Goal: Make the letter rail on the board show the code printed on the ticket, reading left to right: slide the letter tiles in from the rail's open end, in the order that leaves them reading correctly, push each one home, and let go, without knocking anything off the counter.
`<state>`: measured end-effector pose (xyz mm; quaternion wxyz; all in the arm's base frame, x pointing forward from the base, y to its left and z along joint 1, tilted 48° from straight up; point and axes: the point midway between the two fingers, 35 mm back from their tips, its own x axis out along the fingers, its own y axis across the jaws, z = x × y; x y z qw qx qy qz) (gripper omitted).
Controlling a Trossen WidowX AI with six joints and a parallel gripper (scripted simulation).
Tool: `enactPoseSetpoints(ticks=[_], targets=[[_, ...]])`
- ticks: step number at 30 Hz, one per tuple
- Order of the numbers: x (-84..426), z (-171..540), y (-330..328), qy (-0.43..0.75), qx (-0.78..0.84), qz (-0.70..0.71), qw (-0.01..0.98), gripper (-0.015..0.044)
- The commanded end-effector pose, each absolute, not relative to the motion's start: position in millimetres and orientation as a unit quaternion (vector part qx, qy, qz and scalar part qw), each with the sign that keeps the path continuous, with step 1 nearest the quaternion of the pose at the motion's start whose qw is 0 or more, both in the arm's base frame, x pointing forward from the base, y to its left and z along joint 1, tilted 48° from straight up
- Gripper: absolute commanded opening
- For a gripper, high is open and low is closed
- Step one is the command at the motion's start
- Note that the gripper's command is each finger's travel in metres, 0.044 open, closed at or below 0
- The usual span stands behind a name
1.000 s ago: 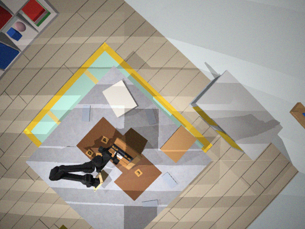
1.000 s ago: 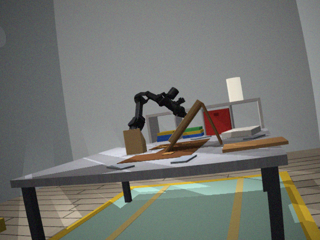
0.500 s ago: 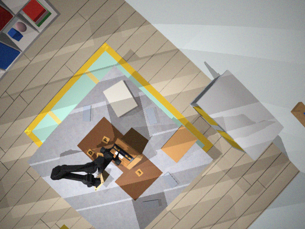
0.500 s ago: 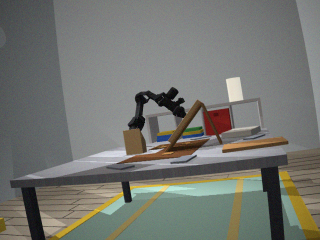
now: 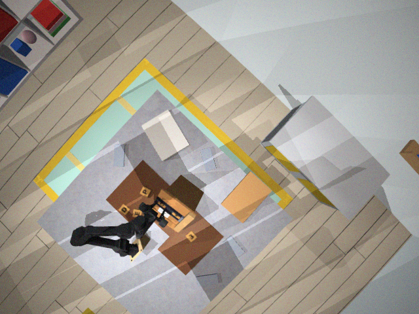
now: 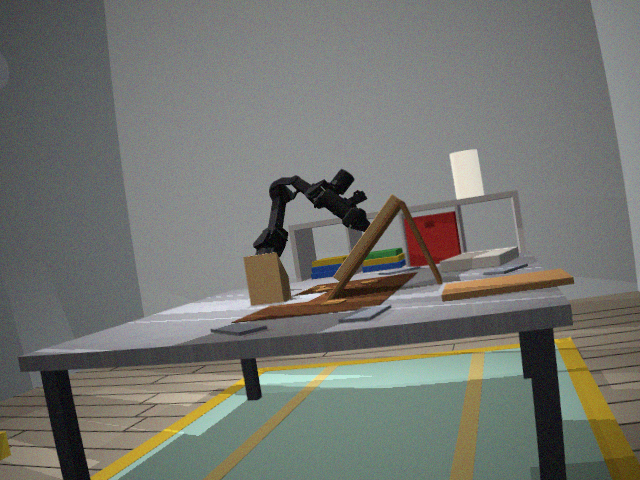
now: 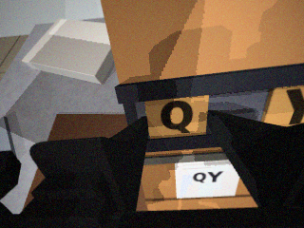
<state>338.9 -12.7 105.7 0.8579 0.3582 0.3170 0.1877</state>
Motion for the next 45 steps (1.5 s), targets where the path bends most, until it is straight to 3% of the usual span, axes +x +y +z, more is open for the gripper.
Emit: enactPoseSetpoints(ticks=[1, 45], targets=[[339, 103, -14, 0.317, 0.358, 0.190, 0.857, 0.0000], [342, 84, -32, 0.317, 0.358, 0.190, 0.857, 0.0000]])
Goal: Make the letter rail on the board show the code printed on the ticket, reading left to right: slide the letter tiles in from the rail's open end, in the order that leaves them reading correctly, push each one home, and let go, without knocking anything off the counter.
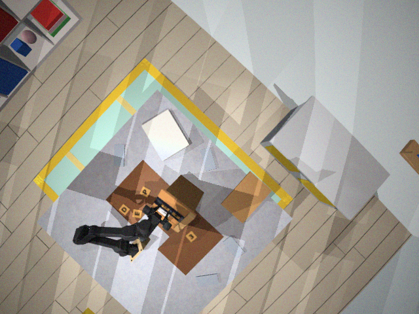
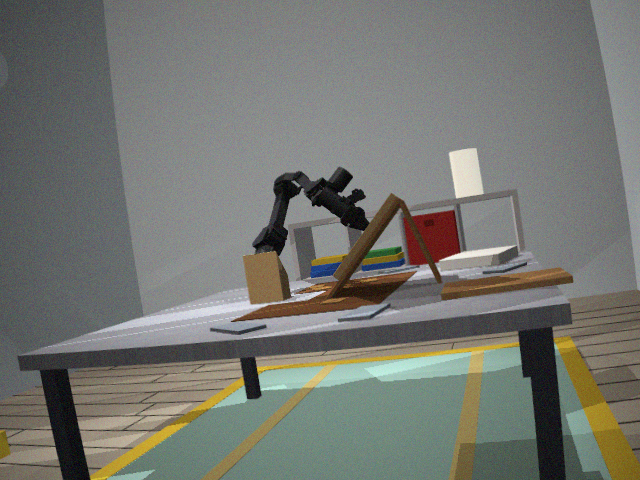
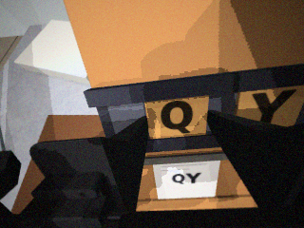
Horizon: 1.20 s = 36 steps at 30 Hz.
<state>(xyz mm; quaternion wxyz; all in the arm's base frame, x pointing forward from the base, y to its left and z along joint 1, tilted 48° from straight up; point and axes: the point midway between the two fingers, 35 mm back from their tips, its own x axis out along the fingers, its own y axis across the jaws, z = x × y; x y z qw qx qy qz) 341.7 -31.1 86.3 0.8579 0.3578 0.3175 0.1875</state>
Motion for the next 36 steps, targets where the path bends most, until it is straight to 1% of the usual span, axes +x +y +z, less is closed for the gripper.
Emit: enactPoseSetpoints(ticks=[1, 29, 36], targets=[[342, 84, -32, 0.317, 0.358, 0.190, 0.857, 0.0000], [343, 73, -42, 0.317, 0.357, 0.190, 0.858, 0.0000], [343, 74, -42, 0.318, 0.358, 0.187, 0.858, 0.0184]])
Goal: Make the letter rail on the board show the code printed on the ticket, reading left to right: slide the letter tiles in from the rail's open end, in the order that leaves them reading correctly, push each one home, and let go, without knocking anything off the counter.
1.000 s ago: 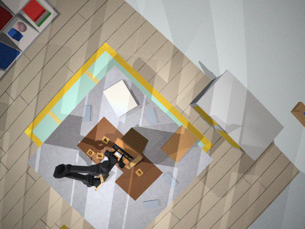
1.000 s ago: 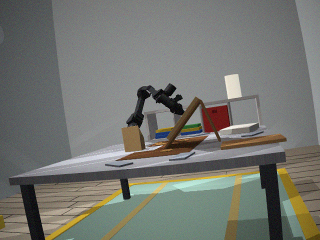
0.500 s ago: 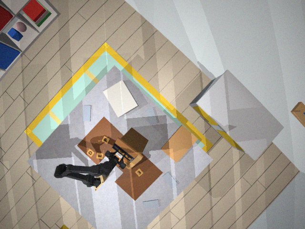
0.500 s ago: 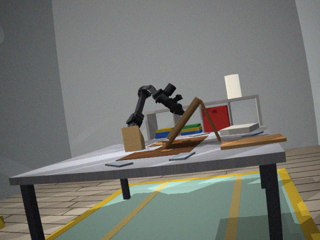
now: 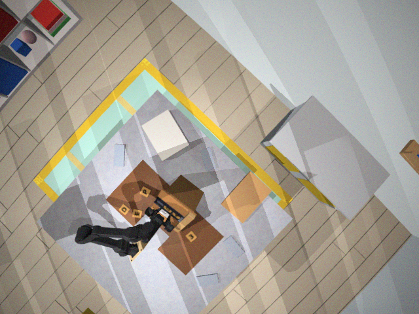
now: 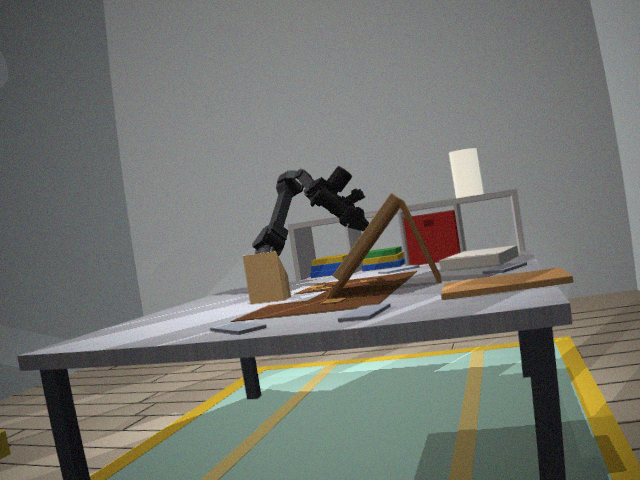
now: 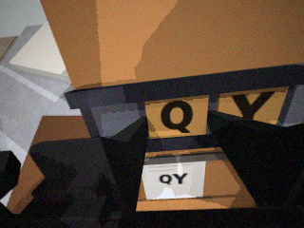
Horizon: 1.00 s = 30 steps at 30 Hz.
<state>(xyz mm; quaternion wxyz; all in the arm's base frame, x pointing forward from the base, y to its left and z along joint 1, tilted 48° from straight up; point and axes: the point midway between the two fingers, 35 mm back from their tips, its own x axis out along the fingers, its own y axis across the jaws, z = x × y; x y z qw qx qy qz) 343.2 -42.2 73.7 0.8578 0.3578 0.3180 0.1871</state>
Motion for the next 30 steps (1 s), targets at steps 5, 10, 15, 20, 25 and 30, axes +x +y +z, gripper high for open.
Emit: enactPoseSetpoints(ticks=[5, 10, 15, 20, 25, 30], targets=[[339, 76, -45, 0.318, 0.357, 0.190, 0.858, 0.0295], [336, 78, -48, 0.318, 0.357, 0.190, 0.858, 0.0295], [332, 81, -51, 0.318, 0.357, 0.190, 0.858, 0.0295], [330, 81, -54, 0.318, 0.357, 0.190, 0.858, 0.0295], [327, 81, -57, 0.318, 0.357, 0.190, 0.858, 0.0295], [324, 82, -59, 0.318, 0.357, 0.190, 0.858, 0.0295]])
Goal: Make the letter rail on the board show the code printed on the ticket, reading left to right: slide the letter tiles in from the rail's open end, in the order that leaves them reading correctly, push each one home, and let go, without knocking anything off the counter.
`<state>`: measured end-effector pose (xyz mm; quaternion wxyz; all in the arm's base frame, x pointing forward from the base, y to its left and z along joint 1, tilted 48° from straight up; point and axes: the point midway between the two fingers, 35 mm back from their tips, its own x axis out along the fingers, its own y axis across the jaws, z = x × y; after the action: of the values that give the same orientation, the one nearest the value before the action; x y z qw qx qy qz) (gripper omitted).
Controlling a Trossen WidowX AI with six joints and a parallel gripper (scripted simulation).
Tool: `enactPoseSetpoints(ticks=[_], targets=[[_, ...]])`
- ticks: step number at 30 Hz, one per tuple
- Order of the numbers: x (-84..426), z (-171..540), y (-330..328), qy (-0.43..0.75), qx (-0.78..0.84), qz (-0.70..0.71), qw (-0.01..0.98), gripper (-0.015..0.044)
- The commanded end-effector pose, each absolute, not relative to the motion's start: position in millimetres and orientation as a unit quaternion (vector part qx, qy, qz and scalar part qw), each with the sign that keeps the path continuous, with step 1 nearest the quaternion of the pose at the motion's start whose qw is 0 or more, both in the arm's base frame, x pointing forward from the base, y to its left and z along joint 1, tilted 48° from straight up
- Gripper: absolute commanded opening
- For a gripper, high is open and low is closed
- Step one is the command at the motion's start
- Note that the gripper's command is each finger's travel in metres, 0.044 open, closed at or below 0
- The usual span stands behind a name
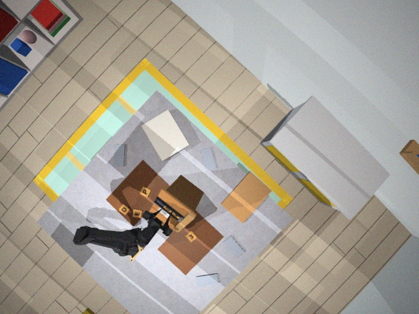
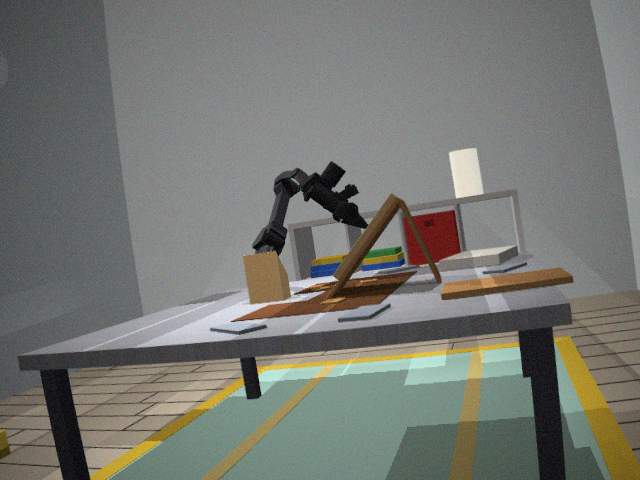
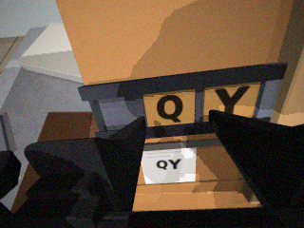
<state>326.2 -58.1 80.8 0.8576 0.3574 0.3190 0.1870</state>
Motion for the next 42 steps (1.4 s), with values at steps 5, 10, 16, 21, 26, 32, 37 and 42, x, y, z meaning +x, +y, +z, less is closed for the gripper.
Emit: enactPoseSetpoints(ticks=[5, 10, 16, 21, 26, 32, 37, 42], targets=[[322, 83, -62, 0.318, 0.357, 0.190, 0.858, 0.0295], [319, 84, -64, 0.318, 0.357, 0.190, 0.858, 0.0295], [316, 86, -66, 0.318, 0.357, 0.190, 0.858, 0.0295], [314, 87, -67, 0.318, 0.357, 0.190, 0.857, 0.0295], [312, 89, -68, 0.318, 0.357, 0.190, 0.857, 0.0295], [312, 88, -69, 0.320, 0.358, 0.187, 0.857, 0.0269], [312, 88, -69, 0.320, 0.358, 0.187, 0.857, 0.0138], [312, 88, -69, 0.320, 0.358, 0.187, 0.857, 0.0006]])
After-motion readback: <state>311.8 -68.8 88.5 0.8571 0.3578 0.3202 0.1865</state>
